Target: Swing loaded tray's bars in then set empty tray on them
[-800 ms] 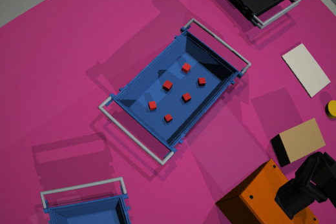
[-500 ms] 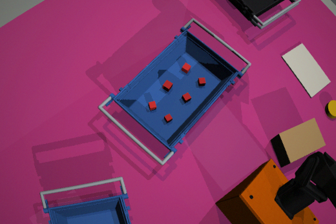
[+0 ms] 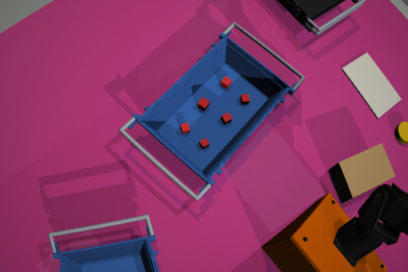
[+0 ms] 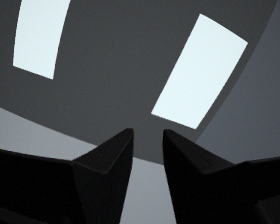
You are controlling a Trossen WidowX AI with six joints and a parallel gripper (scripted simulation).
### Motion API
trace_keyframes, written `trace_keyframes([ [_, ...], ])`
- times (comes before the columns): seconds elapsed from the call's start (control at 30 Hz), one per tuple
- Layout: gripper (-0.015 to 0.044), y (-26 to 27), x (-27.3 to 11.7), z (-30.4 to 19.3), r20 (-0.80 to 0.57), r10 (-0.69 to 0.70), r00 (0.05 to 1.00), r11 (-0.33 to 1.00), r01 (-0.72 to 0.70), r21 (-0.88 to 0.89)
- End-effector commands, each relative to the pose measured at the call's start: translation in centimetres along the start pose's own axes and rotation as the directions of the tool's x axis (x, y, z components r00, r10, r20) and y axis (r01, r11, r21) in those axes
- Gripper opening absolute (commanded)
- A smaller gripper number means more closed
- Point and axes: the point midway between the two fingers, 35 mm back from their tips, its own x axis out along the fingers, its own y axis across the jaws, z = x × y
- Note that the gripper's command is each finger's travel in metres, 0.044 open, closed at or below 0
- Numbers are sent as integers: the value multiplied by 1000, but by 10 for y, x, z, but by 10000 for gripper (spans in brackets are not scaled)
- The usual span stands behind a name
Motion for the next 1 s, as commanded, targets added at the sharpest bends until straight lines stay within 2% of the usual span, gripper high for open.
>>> trace_keyframes([
  [0.0, 82, -44, 2, -30, -42, -70, 997, 994, 73, 76],
  [0.43, 82, -156, -10, -146, -219, -213, 952, 923, 269, 274],
  [0.7, 82, -214, -31, -263, -397, -254, 882, 776, 431, 461],
  [0.97, 82, -225, -55, -386, -586, -216, 781, 595, 581, 555],
])
